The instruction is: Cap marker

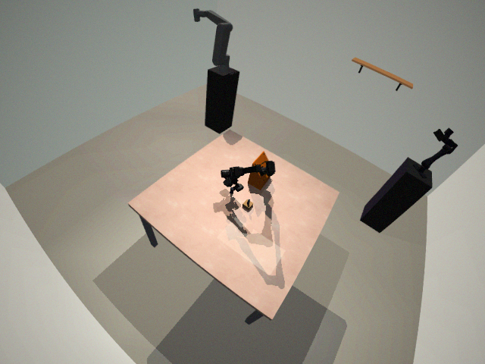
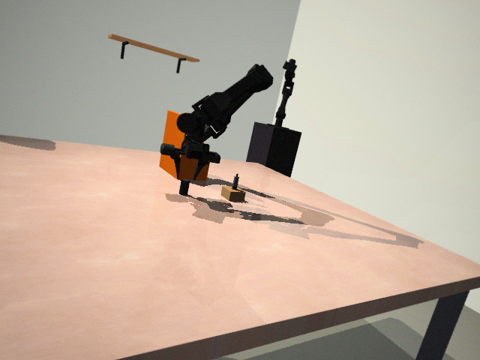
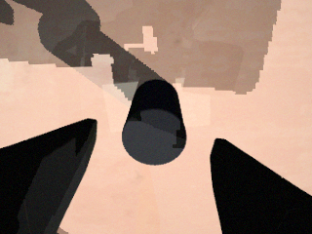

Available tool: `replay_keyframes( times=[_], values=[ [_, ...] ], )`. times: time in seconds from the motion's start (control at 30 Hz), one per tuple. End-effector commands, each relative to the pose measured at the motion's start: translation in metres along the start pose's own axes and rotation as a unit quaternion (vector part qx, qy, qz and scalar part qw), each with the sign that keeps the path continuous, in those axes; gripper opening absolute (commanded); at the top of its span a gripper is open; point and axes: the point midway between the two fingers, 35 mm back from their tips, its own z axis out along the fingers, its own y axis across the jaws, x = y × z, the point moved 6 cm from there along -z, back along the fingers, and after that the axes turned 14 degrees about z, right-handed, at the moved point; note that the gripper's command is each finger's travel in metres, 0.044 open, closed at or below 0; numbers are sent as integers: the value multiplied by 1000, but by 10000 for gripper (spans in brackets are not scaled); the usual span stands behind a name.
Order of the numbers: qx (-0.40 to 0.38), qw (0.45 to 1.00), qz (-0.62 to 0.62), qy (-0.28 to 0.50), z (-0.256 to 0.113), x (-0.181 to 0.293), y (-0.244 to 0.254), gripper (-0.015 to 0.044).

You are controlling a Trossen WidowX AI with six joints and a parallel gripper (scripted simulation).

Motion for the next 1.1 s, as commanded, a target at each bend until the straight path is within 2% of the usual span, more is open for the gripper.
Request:
replay_keyframes(
  times=[0.0, 0.77, 0.9, 1.07],
  values=[
    [-3, 1000, 3, 1, 7, 1, 0, 247],
    [-5, 1000, 3, 3, 41, 3, 0, 247],
    [-5, 1000, 3, 3, 41, 3, 0, 142],
    [-5, 1000, 3, 3, 41, 3, 0, 109]
  ],
)
